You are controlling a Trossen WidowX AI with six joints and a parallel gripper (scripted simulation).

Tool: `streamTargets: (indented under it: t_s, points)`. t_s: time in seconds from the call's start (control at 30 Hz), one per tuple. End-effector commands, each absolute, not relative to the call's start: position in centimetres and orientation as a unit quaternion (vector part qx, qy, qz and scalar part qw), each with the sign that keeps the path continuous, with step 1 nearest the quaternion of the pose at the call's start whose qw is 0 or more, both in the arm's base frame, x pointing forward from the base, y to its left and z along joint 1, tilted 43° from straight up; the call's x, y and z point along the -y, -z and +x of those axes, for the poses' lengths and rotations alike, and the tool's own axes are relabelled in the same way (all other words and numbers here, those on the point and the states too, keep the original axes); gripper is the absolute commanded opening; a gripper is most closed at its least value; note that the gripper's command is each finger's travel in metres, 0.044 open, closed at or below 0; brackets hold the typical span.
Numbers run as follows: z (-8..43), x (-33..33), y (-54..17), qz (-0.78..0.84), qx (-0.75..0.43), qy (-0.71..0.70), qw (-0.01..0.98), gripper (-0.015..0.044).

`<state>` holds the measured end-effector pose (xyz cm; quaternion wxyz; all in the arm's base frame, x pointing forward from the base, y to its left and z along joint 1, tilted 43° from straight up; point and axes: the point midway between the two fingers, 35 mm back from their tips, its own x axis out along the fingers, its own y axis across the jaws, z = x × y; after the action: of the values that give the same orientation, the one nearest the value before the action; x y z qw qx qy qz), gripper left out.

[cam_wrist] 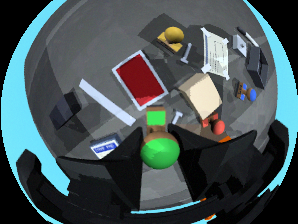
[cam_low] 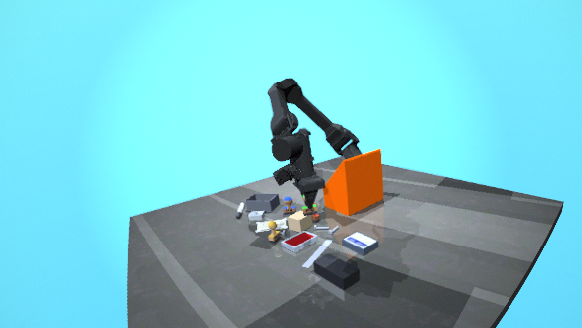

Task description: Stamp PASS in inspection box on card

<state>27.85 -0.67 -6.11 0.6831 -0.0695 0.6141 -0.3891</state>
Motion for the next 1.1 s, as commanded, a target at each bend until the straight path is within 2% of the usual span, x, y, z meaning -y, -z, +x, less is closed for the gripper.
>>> streamTargets:
  t_s: [0.0, 0.33, 1.07]
  points:
    - [25.9, -1.1, 8.0, -0.072, -0.617, 0.394, 0.678, 0.0000]
    - [22.0, -3.9, 10.8, -0.081, -0.610, 0.407, 0.675, 0.0000]
    - [21.9, -2.4, 12.7, -0.081, -0.610, 0.407, 0.675, 0.0000]
